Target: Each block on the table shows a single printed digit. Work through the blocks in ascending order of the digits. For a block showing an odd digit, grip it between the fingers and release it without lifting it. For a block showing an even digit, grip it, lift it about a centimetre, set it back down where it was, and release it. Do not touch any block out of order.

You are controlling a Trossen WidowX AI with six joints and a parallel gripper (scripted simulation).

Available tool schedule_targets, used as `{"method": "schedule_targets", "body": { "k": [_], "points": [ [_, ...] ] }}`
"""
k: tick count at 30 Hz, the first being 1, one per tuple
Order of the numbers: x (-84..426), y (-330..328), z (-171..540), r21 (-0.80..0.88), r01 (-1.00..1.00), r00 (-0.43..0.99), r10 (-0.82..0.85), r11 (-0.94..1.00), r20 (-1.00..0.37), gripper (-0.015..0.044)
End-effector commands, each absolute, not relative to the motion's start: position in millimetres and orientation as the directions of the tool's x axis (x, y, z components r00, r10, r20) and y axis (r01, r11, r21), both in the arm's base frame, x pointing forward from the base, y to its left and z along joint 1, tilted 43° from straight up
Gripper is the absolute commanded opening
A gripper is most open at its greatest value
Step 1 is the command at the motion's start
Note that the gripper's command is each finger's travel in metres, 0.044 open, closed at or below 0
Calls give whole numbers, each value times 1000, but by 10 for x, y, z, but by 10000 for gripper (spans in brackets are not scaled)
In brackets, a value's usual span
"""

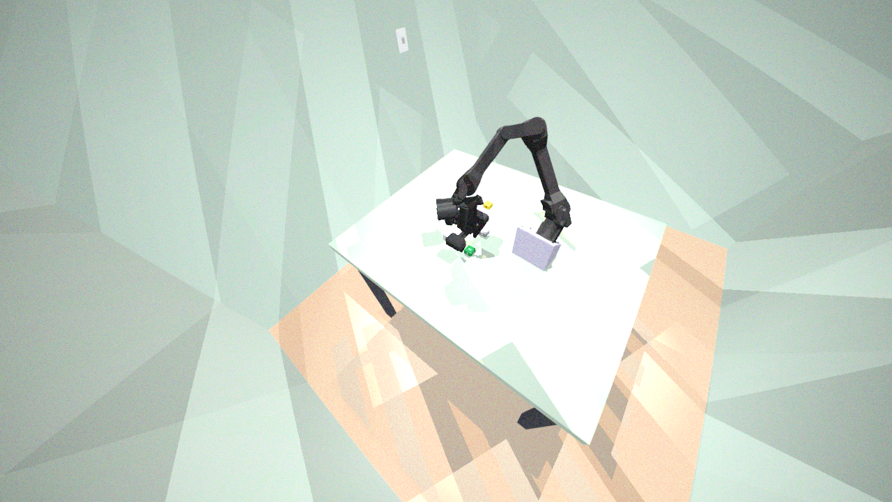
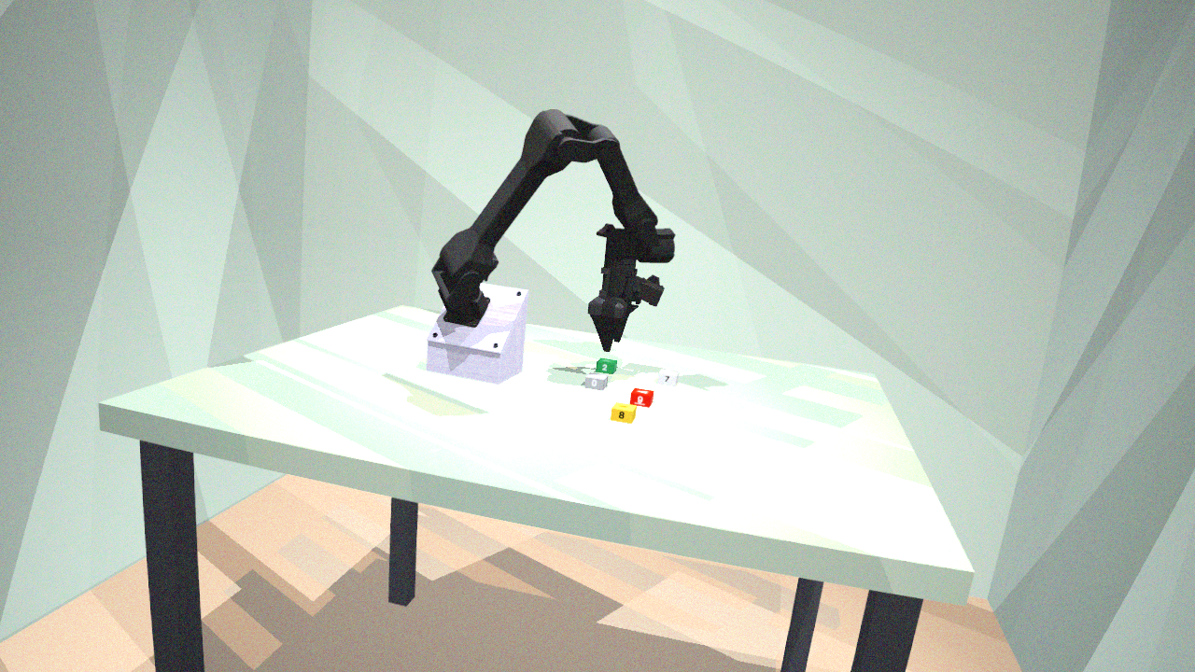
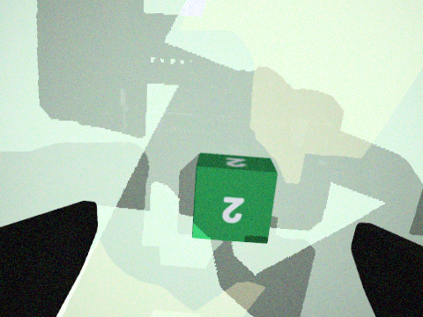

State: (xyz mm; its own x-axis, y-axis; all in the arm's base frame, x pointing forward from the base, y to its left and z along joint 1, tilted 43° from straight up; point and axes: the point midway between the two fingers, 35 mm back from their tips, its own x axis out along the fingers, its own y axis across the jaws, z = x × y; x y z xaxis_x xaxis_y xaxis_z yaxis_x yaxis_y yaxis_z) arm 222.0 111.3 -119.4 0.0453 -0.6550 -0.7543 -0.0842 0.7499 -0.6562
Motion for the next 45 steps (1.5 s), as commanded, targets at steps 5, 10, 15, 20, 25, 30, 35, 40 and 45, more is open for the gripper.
{"method": "schedule_targets", "body": {
  "k": [5,10,15,20,25,30,35,40,45],
  "points": [
    [2204,983,-1309,-665,-92,40,-664,741,-746,400],
    [2207,929,-1368,-665,-91,40,-665,741,-746,400],
    [2208,874,-1425,-666,-91,40,-665,741,-746,400],
    [2208,836,-1463,-666,-91,40,-665,740,-745,400],
    [2208,836,-1463,-666,-91,40,-665,740,-745,269],
    [2208,836,-1463,-666,-91,40,-665,740,-745,138],
    [2208,836,-1463,-666,-91,40,-665,740,-745,120],
    [2208,836,-1463,-666,-91,40,-665,740,-745,120],
    [2208,836,-1463,-666,-91,40,-665,740,-745,120]
  ]
}}
